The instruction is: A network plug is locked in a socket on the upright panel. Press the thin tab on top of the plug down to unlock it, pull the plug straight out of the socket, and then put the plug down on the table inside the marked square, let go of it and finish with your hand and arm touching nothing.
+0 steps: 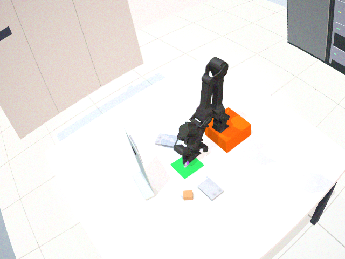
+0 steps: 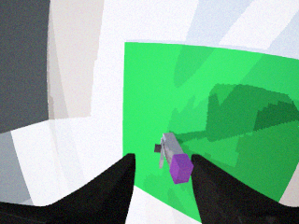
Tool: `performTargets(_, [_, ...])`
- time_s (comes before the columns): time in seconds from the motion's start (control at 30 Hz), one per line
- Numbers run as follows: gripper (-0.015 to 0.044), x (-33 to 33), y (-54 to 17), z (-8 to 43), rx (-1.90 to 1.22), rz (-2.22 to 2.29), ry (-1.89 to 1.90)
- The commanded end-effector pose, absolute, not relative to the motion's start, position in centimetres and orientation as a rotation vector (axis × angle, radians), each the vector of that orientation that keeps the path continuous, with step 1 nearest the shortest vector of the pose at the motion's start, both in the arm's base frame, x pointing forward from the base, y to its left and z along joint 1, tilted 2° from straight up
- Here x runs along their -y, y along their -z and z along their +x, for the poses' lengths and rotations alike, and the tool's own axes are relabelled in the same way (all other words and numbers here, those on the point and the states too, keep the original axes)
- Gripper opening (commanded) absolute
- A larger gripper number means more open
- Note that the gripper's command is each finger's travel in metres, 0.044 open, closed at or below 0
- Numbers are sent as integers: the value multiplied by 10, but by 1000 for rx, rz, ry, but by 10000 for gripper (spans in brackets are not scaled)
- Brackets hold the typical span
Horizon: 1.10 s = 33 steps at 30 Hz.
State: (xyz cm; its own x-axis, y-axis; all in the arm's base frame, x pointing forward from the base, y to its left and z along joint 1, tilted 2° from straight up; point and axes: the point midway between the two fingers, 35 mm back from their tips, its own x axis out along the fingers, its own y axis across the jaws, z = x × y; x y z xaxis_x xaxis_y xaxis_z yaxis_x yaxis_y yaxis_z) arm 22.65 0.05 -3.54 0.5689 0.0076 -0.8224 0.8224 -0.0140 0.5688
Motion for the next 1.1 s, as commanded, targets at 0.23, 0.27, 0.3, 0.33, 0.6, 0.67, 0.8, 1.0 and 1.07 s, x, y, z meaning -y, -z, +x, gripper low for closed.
performTargets(0.23, [156, 0, 31, 224, -757, 1451, 755])
performTargets(0.27, [156, 0, 31, 224, -757, 1451, 756])
performTargets(0.3, [156, 0, 30, 224, -757, 1451, 756])
performTargets(0.33, [156, 0, 30, 223, -757, 1451, 756])
performTargets(0.6, [156, 0, 27, 222, -756, 1451, 757])
performTargets(0.67, [156, 0, 26, 221, -756, 1451, 757])
performTargets(0.8, [156, 1, 25, 220, -756, 1451, 757])
performTargets(1.0, [156, 1, 22, 219, -756, 1451, 758])
performTargets(1.07, [156, 1, 22, 218, -756, 1451, 758])
